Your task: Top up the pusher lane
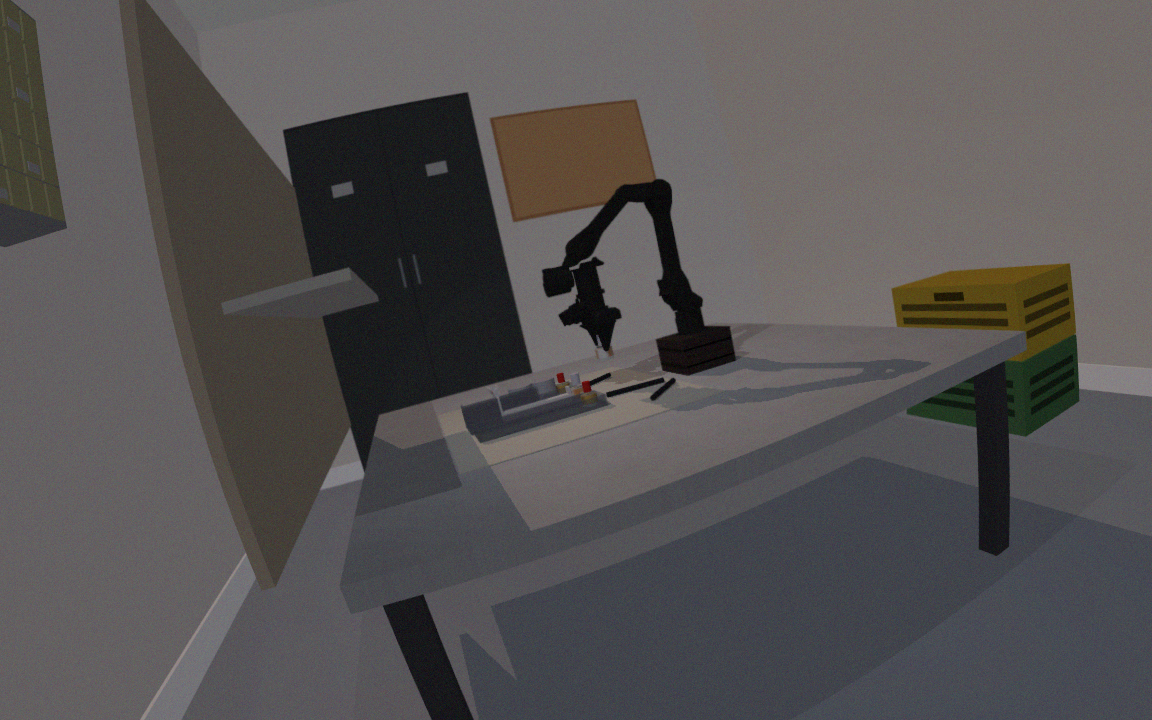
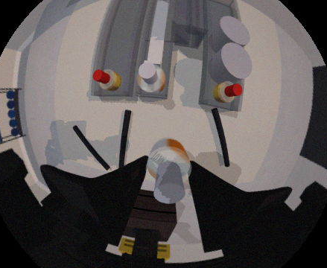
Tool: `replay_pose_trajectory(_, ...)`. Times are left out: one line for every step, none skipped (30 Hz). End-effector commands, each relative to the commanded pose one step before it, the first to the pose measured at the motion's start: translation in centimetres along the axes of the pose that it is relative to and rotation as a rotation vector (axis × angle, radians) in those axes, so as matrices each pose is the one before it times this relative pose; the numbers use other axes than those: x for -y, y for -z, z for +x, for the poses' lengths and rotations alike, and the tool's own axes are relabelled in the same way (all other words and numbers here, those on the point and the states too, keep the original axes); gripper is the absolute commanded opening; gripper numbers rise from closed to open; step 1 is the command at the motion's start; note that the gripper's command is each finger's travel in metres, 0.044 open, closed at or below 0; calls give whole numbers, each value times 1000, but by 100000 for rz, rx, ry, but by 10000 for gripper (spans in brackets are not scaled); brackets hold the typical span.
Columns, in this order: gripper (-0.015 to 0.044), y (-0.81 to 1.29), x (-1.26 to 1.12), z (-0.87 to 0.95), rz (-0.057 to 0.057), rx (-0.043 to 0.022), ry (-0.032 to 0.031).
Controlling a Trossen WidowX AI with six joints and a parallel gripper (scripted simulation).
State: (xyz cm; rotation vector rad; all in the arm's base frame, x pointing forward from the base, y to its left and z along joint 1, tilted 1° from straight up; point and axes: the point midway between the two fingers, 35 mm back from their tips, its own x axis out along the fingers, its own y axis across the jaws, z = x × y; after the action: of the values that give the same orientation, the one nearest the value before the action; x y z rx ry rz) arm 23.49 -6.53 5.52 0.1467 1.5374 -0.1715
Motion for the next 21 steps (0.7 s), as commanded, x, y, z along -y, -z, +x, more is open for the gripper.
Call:
replay_pose_trajectory(0, 17, -132, -2728, 323, 828, -327)
replay_pose_trajectory(0, 13, -4, -107, 0, -1, 0)
replay_pose_trajectory(0, 0, 0, 0, 0, 0, 0)
replay_pose_trajectory(0, 0, 0, 0, 0, 0, 0)
replay_pose_trajectory(0, 0, 0, 0, 0, 0, 0)
replay_pose_trajectory(0, 0, 0, 0, 0, 0, 0)
replay_pose_trajectory(0, -50, -39, 53, -66, -36, -26)
replay_pose_trajectory(0, -149, -118, 159, -199, -109, -78)
replay_pose_trajectory(0, -249, -194, 265, -300, -160, -115)
replay_pose_trajectory(0, -301, -235, 324, -336, -177, -126)
replay_pose_trajectory(0, -299, -235, 326, -306, -158, -112)
replay_pose_trajectory(0, -309, -220, 320, -197, -82, -68)
replay_pose_trajectory(0, -316, -208, 316, -102, -15, -31)
replay_pose_trajectory(0, -311, -213, 321, -102, -16, -31)
replay_pose_trajectory(0, -310, -211, 322, -63, 12, -16)
replay_pose_trajectory(0, -318, -198, 316, 37, 84, 20)
replay_pose_trajectory(0, -316, -200, 320, 57, 99, 26)
replay_pose_trajectory(0, -316, -202, 325, 83, 119, 33)
replay_pose_trajectory(0, -311, -205, 329, 96, 128, 36)
replay_pose_trajectory(0, -305, -210, 334, 96, 129, 34)
replay_pose_trajectory(0, -298, -214, 339, 99, 131, 33)
